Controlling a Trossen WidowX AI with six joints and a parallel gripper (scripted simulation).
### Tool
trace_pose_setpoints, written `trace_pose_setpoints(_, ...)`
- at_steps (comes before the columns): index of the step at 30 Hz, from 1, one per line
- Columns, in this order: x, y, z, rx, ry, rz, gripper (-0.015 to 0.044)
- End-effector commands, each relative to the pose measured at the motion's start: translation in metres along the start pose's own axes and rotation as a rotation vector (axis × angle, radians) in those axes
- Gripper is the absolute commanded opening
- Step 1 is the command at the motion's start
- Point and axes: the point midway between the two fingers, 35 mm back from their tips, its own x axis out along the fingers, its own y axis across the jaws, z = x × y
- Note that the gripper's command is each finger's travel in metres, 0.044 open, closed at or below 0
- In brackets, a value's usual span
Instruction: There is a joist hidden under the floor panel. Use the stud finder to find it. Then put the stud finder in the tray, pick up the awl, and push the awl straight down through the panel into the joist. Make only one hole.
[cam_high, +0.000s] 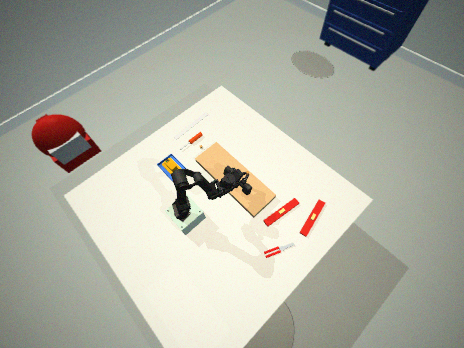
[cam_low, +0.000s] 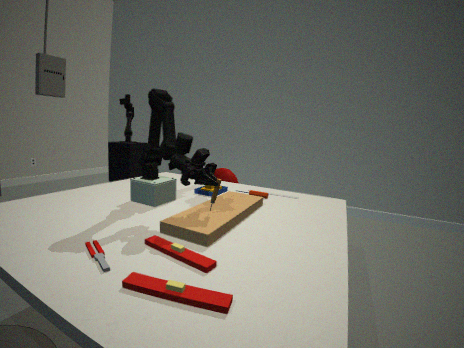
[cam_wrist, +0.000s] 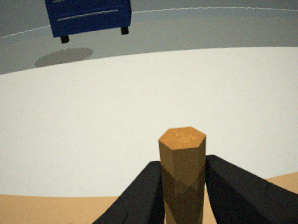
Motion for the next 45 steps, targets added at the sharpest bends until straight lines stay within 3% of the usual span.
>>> trace_pose_setpoints(1, 0.001, 0.000, -0.007, 0.006, 0.003, -0.003, 0.0000)
trace_pose_setpoints(45, 0.005, 0.001, -0.022, 0.006, 0.003, -0.003, 0.0000)
